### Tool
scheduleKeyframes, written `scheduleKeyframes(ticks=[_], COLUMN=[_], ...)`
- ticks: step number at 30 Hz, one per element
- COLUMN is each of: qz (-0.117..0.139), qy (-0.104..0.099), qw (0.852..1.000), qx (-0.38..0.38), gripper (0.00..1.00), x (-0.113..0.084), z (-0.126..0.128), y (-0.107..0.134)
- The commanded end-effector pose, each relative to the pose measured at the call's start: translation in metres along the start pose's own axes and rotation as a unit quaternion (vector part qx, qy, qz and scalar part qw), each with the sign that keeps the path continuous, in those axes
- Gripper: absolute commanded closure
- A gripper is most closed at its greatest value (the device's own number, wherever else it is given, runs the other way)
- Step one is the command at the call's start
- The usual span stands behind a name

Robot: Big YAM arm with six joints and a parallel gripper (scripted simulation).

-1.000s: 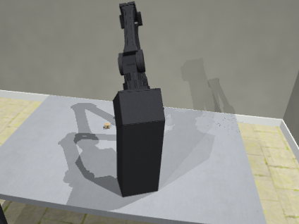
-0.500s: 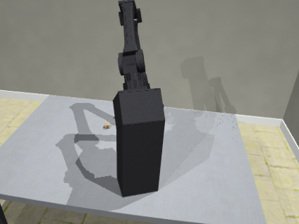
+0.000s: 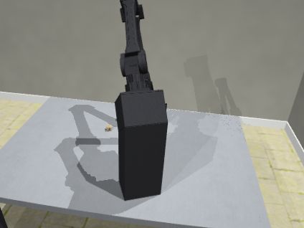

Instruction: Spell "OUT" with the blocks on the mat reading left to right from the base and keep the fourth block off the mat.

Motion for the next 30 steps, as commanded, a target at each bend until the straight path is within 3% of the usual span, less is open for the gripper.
scheduleKeyframes(ticks=[1,5,10,14,22,30], qz=[-0.005,-0.004,-0.005,-0.004,-0.005,-0.005], qy=[0.008,0.015,0.004,0.016,0.01,0.006], qw=[1.0,1.0,1.0,1.0,1.0,1.0], qx=[0.003,0.004,0.002,0.005,0.003,0.002], gripper=[0.54,0.54,0.54,0.54,0.54,0.54], x=[-0.011,-0.009,-0.015,-0.01,-0.013,-0.028], z=[-0.007,-0.013,-0.002,-0.014,-0.008,-0.006], y=[-0.008,-0.008,-0.008,-0.008,-0.008,-0.007])
Point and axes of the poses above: the point where the finger pads meet when closed, its own x axis out along the fingers, its own z axis across the jaws, y = z × x, the point moved 3 cm from there along -x, back along the fingers, and after that the axes turned 13 degrees about -x, right-handed, at the moved point
